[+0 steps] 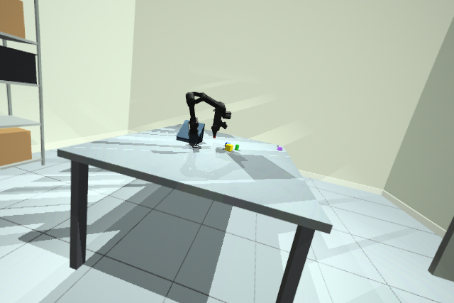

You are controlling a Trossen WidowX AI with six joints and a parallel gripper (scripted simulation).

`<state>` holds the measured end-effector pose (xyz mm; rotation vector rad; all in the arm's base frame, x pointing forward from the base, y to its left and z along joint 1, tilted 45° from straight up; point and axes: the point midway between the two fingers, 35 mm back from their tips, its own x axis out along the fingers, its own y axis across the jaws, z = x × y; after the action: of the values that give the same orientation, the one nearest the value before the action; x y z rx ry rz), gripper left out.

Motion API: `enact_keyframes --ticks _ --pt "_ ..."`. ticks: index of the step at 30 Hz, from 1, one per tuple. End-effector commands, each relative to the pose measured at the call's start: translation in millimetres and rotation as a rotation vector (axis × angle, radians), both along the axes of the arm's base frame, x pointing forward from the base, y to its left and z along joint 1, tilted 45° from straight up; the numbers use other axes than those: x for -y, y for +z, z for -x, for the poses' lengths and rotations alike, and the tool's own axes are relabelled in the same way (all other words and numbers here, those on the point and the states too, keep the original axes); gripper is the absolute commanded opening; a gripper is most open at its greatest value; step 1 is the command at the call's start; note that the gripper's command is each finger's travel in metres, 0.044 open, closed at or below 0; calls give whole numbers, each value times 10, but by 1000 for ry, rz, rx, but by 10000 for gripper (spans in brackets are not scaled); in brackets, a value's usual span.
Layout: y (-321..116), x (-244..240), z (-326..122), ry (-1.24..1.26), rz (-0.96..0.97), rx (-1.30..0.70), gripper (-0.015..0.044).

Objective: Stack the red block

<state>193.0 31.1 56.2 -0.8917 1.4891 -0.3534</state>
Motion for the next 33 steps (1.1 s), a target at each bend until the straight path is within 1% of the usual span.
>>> enact_keyframes --ticks 1,5,15,33 --pt "139 -142 12 -3 -8 8 0" --pt "231 -232 29 -3 -8 8 0" --pt "237 -254 7 -2 -9 7 0" --pt "133 -704 -610 5 -15 7 0"
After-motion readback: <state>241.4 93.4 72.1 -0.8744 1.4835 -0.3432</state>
